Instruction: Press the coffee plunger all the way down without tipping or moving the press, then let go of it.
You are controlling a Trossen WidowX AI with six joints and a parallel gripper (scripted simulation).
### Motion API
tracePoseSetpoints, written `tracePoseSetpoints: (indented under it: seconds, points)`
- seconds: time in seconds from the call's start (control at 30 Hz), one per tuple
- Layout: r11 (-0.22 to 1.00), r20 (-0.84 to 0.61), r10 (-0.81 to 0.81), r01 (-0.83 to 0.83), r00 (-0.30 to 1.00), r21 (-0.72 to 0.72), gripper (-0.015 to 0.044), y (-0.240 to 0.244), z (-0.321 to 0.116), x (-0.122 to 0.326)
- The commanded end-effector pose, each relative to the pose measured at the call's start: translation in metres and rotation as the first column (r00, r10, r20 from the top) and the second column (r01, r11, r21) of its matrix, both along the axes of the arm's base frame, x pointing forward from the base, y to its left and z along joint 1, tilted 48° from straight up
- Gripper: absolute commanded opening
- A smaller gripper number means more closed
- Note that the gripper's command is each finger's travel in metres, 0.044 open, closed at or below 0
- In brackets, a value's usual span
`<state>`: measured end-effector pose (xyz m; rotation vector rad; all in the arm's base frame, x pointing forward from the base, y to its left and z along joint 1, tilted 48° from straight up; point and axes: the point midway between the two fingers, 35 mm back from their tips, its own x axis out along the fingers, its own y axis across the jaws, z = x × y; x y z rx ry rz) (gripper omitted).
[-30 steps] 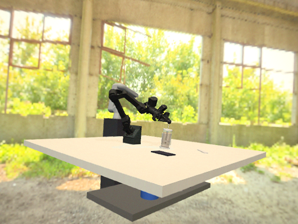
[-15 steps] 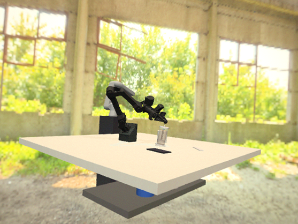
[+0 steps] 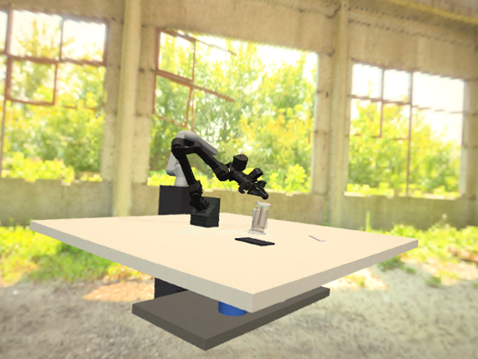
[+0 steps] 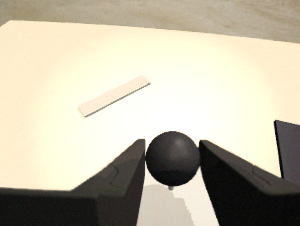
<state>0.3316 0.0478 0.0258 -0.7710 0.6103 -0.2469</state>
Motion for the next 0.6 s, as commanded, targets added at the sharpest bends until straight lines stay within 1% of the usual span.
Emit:
tracePoseSetpoints:
  seconds: [0.0,0.57]
  points:
    - [1.0,-0.014,-0.013,0.013,1.0,-0.014,0.0118,-0.0041,-0.0039,-0.001]
    - [1.0,-0.014,-0.013,0.013,1.0,-0.014,0.0118,-0.0031,-0.0046,0.0005]
